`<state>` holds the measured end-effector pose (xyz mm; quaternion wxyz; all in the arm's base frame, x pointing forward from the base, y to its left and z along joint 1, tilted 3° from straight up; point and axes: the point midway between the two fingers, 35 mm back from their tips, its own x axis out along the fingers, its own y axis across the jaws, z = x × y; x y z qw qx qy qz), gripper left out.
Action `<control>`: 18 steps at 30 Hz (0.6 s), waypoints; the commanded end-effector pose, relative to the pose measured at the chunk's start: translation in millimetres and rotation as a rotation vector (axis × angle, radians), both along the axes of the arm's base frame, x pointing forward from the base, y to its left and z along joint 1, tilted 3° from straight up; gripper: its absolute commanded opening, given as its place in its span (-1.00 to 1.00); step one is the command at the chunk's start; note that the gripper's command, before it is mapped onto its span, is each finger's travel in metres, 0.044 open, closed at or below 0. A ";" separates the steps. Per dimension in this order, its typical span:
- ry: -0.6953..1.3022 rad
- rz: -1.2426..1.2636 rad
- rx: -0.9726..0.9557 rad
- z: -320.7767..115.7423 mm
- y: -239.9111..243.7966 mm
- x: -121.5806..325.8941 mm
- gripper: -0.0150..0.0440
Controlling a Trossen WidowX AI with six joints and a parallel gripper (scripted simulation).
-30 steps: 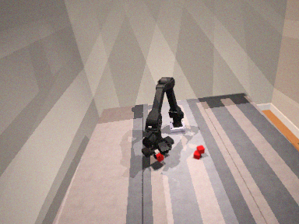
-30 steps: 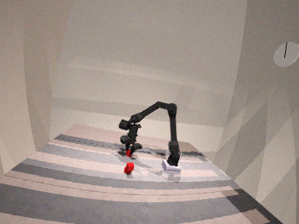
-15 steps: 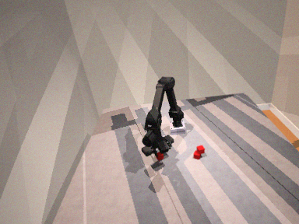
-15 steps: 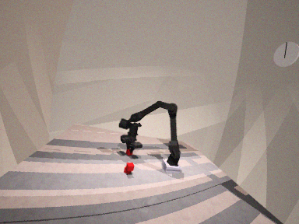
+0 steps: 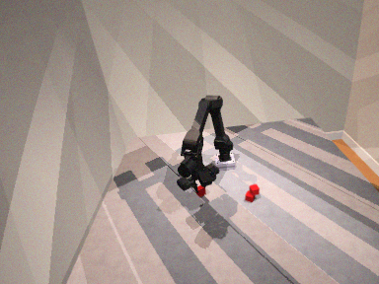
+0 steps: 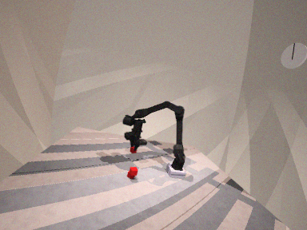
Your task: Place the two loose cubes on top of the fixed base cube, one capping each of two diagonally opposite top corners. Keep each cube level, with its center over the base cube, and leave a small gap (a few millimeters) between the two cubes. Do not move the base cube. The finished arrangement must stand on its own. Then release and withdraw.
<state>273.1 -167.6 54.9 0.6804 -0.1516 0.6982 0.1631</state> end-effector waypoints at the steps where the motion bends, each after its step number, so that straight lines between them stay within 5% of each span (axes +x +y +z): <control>1: -0.002 0.005 -0.005 15.4 -0.8 0.6 -0.14; 18: -0.002 -0.034 -0.005 52.3 5.0 -0.4 -0.14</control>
